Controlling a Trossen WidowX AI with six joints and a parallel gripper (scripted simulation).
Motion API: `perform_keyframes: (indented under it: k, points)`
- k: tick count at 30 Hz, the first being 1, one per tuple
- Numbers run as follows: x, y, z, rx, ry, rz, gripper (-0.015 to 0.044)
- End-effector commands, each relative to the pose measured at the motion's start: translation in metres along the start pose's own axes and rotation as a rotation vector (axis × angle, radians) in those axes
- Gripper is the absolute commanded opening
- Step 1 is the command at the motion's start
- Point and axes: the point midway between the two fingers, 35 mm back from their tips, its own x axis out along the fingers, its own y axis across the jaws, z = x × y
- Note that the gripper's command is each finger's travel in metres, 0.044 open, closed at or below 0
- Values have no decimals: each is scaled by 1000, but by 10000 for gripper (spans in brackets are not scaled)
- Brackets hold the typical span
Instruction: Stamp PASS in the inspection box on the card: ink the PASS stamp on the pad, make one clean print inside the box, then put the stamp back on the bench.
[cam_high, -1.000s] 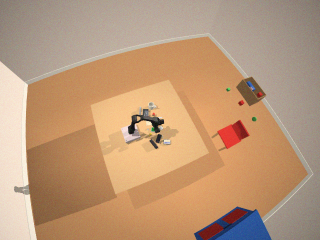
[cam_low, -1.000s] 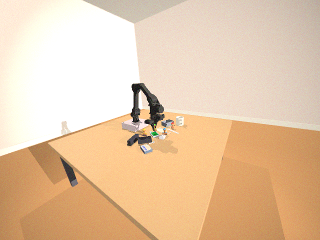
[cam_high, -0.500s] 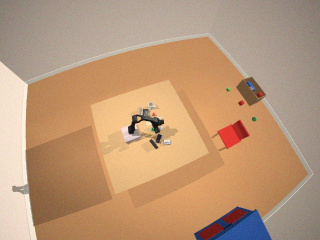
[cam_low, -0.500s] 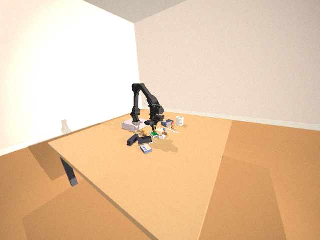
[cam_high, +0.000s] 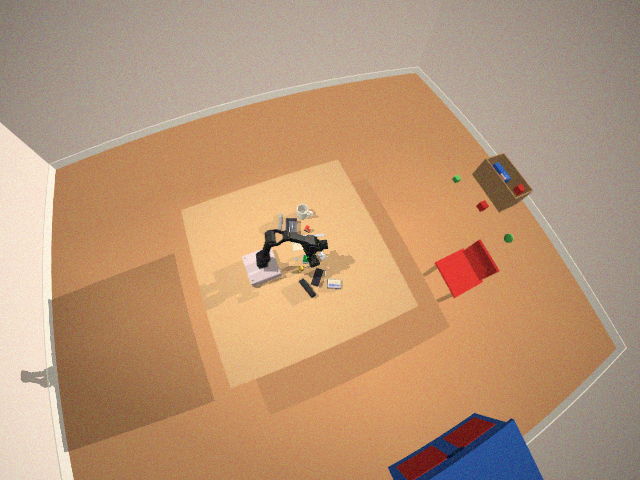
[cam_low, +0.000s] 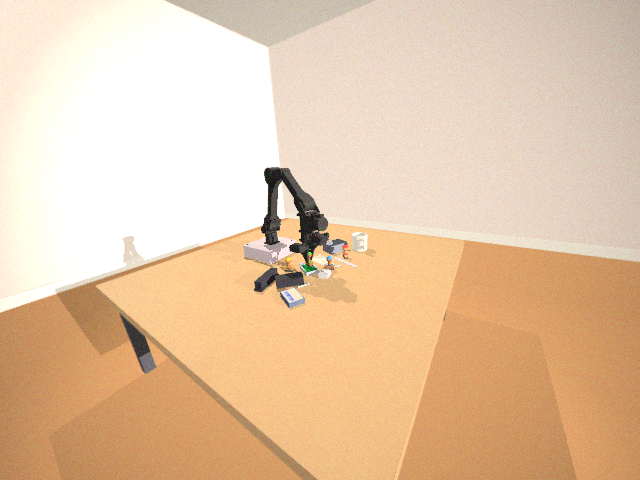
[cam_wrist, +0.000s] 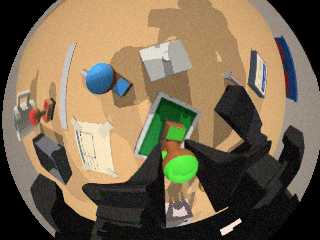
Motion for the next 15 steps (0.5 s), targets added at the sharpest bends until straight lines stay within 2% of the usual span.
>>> perform_keyframes:
  k: [1, 15]
  points:
    - [4, 0, -2, 2, 5, -3, 0]
    - [8, 0, -2, 1, 5, -3, 0]
